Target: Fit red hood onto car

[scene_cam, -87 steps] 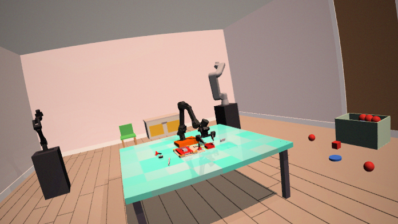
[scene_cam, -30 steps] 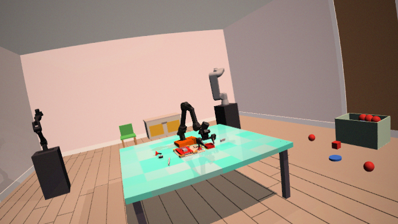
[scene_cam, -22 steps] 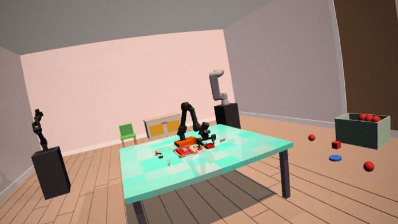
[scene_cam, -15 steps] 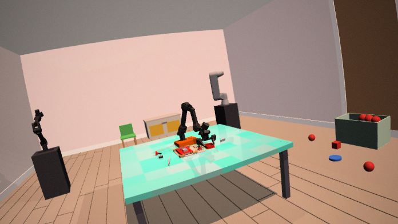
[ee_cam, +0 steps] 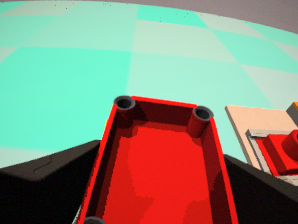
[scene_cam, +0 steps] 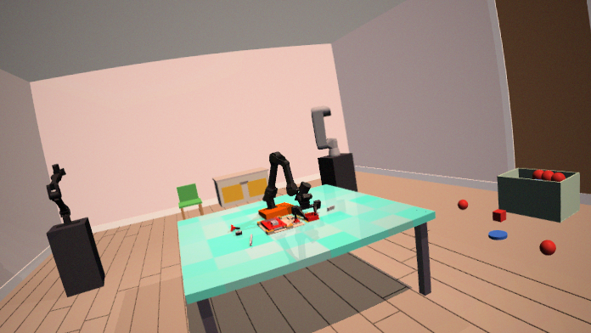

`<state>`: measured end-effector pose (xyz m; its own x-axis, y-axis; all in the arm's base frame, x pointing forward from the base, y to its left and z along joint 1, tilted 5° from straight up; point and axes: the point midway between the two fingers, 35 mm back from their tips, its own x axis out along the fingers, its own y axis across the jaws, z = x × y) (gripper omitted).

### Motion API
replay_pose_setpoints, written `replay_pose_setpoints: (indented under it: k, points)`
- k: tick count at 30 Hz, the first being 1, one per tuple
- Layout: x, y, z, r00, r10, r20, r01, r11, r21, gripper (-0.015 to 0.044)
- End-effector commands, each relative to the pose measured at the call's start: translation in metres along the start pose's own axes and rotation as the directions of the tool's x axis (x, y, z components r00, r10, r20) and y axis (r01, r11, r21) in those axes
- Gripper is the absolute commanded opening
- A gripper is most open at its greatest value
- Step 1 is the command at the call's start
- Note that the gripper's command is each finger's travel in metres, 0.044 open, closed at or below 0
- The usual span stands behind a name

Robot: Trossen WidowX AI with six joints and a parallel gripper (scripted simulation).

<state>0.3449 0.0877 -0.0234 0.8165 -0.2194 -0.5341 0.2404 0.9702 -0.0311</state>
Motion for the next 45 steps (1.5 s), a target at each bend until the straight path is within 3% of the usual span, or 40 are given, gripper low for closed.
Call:
replay_pose_setpoints:
  k: [1, 10, 11, 45]
  points:
    - [0.000, 0.000, 0.001, 1.000, 0.002, 0.000, -0.002, 1.000, 0.000, 0.0242]
    - [-0.006, 0.002, 0.016, 1.000, 0.001, 0.000, -0.001, 1.000, 0.001, 0.0006]
    - [-0.007, 0.002, 0.017, 1.000, 0.001, 0.000, -0.001, 1.000, 0.001, 0.0000]
    - [-0.036, 0.001, 0.065, 1.000, 0.000, 0.001, 0.000, 1.000, 0.001, 0.0000]
